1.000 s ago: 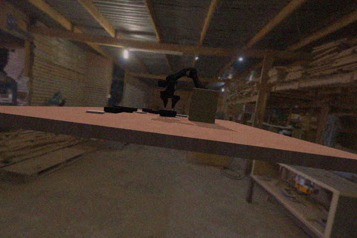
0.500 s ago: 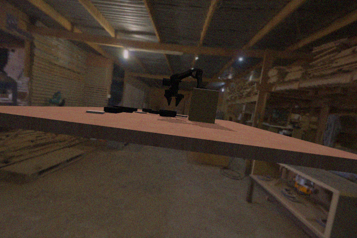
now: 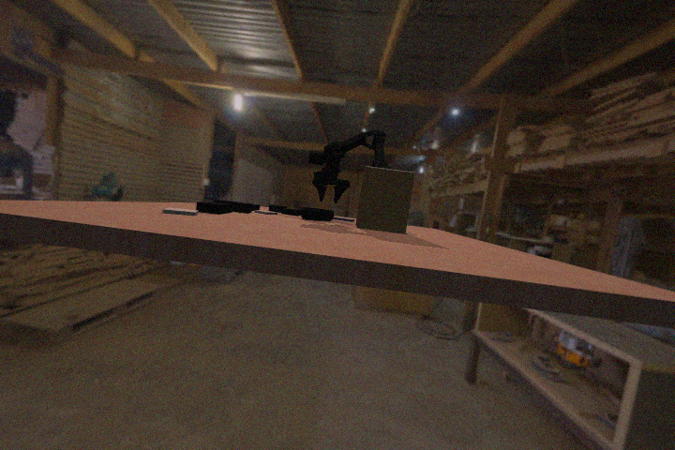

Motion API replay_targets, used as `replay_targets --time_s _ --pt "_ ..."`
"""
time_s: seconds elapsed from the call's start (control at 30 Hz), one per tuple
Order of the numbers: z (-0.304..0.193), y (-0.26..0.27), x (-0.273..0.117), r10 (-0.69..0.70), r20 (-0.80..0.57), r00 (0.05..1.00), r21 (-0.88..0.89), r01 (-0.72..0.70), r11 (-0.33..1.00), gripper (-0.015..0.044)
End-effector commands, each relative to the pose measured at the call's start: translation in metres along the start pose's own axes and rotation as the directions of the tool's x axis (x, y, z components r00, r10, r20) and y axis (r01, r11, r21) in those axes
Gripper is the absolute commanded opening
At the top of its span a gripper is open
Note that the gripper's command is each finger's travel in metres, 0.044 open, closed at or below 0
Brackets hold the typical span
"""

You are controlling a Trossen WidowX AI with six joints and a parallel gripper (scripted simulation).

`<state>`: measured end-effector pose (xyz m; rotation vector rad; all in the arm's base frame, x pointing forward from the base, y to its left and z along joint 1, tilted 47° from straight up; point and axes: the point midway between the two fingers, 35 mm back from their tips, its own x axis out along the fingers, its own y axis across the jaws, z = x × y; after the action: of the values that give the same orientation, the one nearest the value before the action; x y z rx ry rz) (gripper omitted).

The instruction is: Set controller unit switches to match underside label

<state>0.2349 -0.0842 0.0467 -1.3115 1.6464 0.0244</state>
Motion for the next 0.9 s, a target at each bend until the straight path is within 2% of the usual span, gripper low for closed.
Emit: replay_targets --time_s 0.0,0.87 --pt "0.000 0.002 0.009 0.008 -0.001 1.000 -0.007 -0.008 1.000 0.0440" --pt "-0.003 0.002 0.049 0.004 -0.005 1.000 -0.007 -0.004 1.000 0.0440"
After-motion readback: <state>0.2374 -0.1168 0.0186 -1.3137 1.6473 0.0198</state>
